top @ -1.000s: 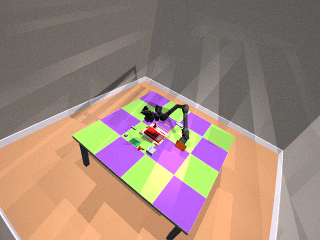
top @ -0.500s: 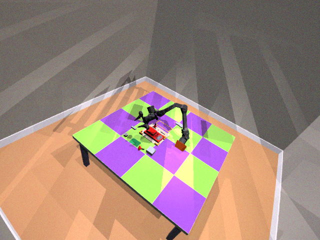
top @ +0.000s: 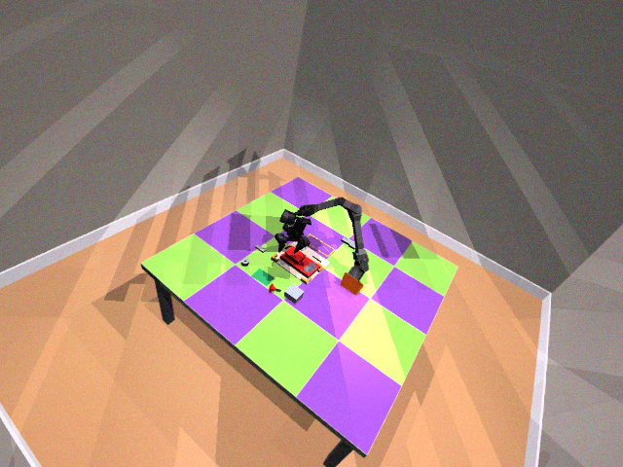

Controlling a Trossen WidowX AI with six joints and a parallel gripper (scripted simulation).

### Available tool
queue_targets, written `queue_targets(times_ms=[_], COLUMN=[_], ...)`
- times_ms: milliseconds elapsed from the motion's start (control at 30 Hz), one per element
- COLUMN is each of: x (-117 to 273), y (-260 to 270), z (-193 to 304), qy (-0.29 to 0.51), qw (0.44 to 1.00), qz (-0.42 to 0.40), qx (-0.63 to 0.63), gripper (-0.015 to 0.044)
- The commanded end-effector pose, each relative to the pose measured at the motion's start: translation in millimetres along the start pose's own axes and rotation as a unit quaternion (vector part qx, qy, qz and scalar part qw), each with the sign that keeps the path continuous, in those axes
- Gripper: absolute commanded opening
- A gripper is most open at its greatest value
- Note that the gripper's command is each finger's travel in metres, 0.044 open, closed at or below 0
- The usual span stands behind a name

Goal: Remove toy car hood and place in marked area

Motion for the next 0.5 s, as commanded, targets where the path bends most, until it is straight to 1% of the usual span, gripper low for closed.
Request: queue_targets(times_ms=[0,67,133,467], x=[10.6,18.0,22.7,22.2], y=[-13.9,-22.4,-27.2,-28.1], z=[-6.8,-12.7,-16.3,-17.0], qy=[-0.025,-0.032,-0.034,-0.034], qw=[0.989,0.973,0.96,0.958], qz=[0.081,0.129,0.155,0.159], qx=[0.12,0.19,0.23,0.235], gripper=[0.044,0.044,0.044,0.044])
Point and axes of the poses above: the point midway between the two fingers, 35 mm back from their tips, its own x axis back along the fingers, its own y axis across the jaws, z = x × y, the point moved 8 cm from there along x, back along the fingers, and after that the axes turned 9 degrees about -x, right-handed, at the moved point
